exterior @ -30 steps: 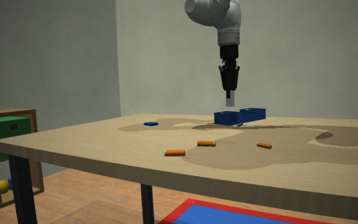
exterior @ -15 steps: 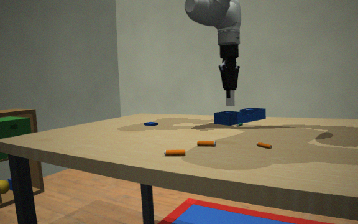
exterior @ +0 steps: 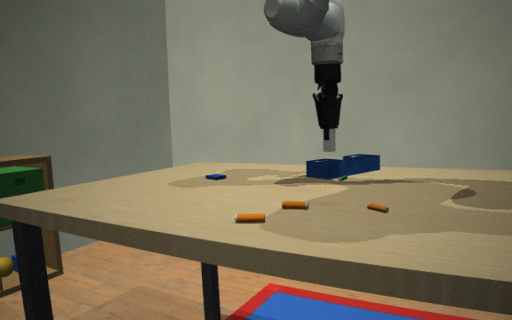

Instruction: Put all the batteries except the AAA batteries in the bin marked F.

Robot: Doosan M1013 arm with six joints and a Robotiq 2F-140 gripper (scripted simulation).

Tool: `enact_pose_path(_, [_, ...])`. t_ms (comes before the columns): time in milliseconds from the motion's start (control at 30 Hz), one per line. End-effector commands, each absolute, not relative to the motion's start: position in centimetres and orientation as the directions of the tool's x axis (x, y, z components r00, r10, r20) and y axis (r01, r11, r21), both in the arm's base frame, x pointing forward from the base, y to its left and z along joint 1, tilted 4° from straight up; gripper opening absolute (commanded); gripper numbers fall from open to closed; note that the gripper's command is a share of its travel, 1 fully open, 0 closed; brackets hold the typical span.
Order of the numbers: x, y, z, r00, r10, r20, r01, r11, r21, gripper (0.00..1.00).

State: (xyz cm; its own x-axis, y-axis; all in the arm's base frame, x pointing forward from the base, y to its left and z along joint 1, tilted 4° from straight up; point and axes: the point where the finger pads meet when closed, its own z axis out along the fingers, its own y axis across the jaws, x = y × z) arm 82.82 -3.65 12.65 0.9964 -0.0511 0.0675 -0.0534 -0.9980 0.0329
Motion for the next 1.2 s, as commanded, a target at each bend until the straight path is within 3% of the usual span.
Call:
enact_pose_path(0, [83.0, -3.5, 13.0, 0.996, -0.052, 0.07, -0.055, -0.998, 0.034, 0.15])
enact_pose_path(100, [83.0, -3.5, 13.0, 0.996, -0.052, 0.07, -0.055, -0.998, 0.034, 0.15])
enact_pose_path(533, [82.2, -3.0, 23.8, 0.996, -0.052, 0.07, -0.055, -0.998, 0.034, 0.15])
enact_pose_path(1167, [82.2, -3.0, 24.1, 0.996, -0.052, 0.07, -0.055, -0.998, 0.034, 0.15])
